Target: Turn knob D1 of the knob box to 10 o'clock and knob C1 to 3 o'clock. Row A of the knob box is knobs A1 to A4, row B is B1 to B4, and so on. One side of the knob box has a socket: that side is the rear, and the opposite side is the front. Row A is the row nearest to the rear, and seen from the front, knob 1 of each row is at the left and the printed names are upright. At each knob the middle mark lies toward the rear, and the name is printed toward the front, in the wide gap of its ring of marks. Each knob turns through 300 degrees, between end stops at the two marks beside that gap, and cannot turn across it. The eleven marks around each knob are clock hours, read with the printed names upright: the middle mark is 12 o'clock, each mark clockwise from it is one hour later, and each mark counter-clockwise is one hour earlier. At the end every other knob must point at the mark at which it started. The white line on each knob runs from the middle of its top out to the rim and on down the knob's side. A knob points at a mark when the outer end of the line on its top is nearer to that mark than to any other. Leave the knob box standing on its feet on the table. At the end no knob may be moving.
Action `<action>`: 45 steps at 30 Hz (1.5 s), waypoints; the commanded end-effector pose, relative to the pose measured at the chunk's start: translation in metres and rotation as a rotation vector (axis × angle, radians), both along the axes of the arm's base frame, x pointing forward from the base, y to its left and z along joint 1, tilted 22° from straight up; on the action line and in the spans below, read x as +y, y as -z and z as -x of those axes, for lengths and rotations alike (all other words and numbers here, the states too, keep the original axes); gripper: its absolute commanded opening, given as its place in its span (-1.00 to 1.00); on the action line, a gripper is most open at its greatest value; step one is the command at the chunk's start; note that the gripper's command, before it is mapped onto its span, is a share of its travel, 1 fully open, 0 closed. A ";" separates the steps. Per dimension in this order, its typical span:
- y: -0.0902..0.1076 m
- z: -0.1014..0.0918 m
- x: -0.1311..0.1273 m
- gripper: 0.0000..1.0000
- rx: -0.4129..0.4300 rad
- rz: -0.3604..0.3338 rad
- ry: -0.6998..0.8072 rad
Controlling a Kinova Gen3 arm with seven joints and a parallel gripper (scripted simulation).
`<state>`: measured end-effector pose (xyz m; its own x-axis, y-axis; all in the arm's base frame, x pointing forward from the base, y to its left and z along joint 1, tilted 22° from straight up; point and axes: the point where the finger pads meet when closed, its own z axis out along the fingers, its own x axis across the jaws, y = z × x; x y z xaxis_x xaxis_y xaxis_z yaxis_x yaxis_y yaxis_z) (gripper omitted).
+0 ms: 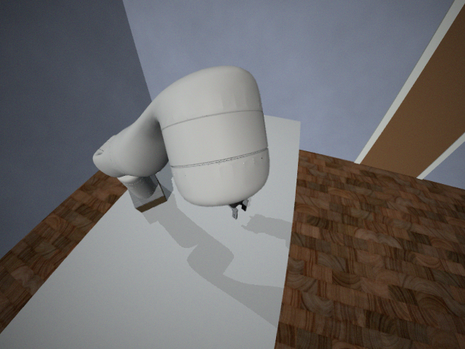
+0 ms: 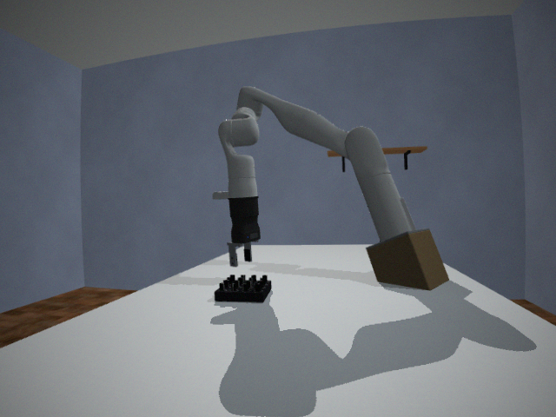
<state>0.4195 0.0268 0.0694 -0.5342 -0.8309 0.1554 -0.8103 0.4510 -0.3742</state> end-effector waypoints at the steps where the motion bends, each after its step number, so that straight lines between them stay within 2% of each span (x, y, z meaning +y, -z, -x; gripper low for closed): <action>1: 0.000 0.000 0.002 1.00 0.001 0.000 -0.005; 3: 0.000 0.000 0.002 1.00 0.001 0.000 -0.005; 4: 0.003 0.003 0.014 1.00 0.014 0.005 -0.053; 11: 0.003 0.003 0.014 1.00 0.014 0.005 -0.053; 12: 0.005 0.006 0.025 1.00 0.025 0.011 -0.099; 20: 0.005 0.006 0.025 1.00 0.025 0.011 -0.099; 21: 0.007 0.008 0.035 1.00 0.037 0.016 -0.142; 37: 0.009 0.011 0.044 1.00 0.047 0.022 -0.183; 38: 0.011 0.014 0.053 1.00 0.056 0.027 -0.221; 44: 0.011 0.014 0.053 1.00 0.056 0.027 -0.221; 45: 0.013 0.017 0.061 1.00 0.065 0.032 -0.257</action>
